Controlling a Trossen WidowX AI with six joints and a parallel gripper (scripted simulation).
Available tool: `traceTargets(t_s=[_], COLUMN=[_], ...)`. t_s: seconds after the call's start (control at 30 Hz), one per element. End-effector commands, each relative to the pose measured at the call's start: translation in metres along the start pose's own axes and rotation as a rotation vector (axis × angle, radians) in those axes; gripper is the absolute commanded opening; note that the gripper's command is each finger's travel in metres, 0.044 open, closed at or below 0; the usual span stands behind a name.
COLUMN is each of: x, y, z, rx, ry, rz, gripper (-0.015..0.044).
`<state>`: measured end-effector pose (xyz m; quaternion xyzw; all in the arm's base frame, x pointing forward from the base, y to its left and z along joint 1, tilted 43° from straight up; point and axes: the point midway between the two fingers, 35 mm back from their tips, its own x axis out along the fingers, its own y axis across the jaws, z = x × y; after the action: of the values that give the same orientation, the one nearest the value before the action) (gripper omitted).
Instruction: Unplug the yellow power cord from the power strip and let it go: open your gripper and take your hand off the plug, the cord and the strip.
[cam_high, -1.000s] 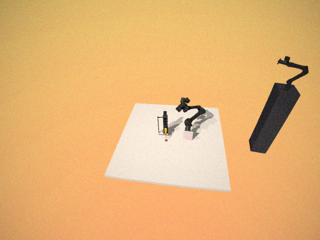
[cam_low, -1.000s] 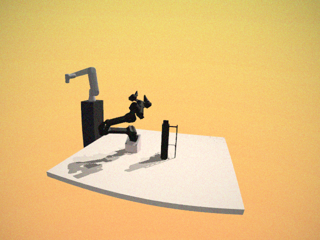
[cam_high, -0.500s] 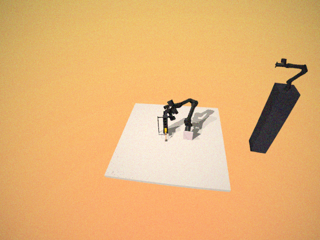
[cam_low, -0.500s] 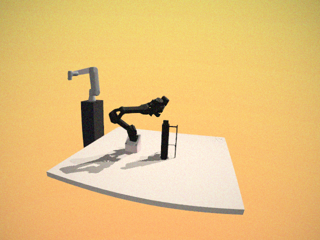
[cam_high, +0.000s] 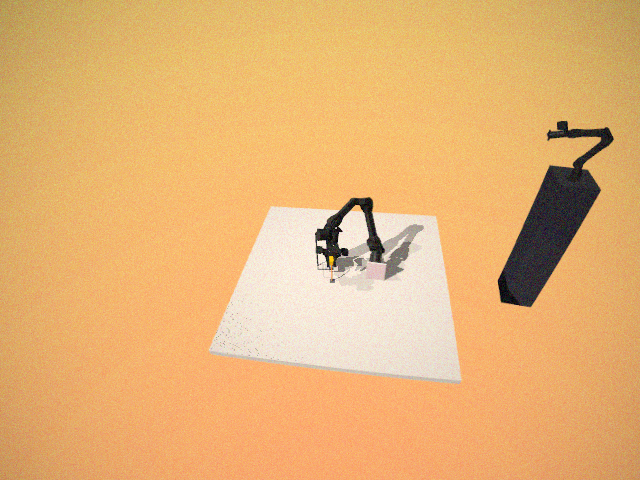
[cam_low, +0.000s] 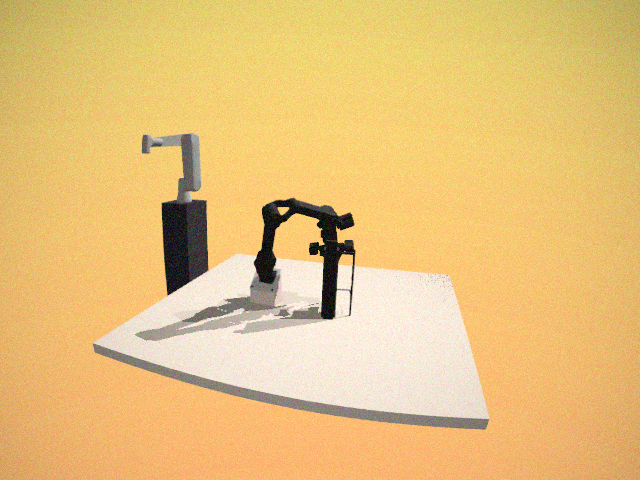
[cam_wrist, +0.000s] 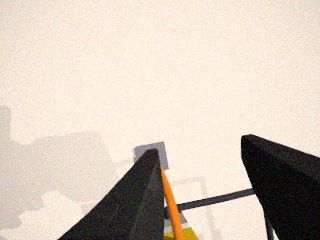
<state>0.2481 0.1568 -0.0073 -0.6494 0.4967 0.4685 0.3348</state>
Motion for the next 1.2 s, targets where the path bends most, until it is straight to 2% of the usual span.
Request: traceTargets(t_s=[0.0,0.07,1.17], x=[0.022,0.024,0.010], y=[0.007,0.008,0.007], z=[-0.030,-0.035,-0.070], rx=[0.004,-0.002,-0.002], ry=[0.330,0.383,0.385], rz=[0.122,0.136,0.137], gripper=[0.0160,0.0160,0.0160])
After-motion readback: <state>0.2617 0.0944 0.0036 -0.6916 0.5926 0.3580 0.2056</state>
